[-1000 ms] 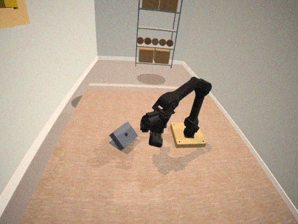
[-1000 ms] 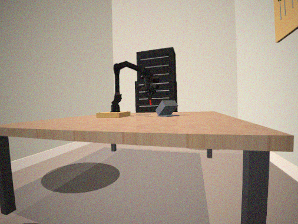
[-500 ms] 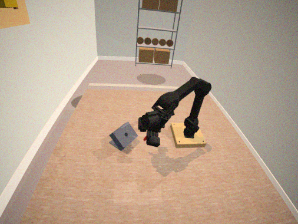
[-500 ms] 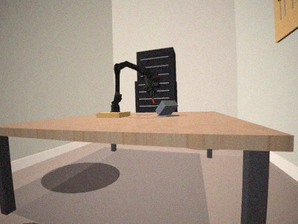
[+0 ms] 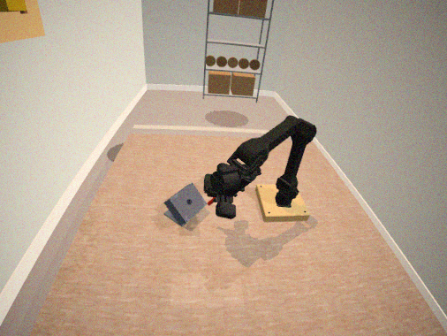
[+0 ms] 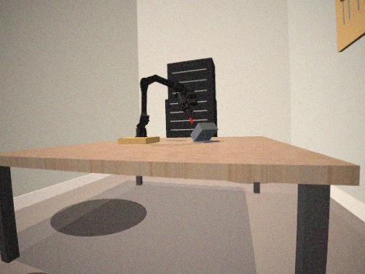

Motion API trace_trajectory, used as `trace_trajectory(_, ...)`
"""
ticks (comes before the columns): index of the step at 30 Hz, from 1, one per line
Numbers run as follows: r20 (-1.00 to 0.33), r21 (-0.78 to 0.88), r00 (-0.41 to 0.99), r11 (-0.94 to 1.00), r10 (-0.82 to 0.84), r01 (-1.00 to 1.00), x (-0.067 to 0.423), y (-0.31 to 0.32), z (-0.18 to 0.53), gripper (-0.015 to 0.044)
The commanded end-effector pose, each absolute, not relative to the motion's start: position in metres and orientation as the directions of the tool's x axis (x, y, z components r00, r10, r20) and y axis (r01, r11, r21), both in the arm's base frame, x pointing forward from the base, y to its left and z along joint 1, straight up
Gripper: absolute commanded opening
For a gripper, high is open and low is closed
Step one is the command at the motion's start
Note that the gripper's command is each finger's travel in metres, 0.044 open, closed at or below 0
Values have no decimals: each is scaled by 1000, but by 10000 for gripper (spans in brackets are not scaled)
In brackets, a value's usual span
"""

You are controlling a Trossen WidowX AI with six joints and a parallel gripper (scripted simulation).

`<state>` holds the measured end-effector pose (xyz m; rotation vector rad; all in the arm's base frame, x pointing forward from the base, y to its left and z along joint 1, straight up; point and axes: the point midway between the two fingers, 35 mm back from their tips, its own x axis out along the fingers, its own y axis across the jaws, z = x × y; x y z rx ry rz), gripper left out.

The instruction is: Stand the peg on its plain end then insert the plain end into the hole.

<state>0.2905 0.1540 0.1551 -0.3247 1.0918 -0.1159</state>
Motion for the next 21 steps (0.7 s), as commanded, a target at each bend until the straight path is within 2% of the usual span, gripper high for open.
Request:
trace_trajectory(1, -825, -349, 498, 934, -269, -73, 297, 154, 162, 0)
trace_trajectory(21, -776, -411, 553, 908, -304, -78, 323, 146, 153, 0)
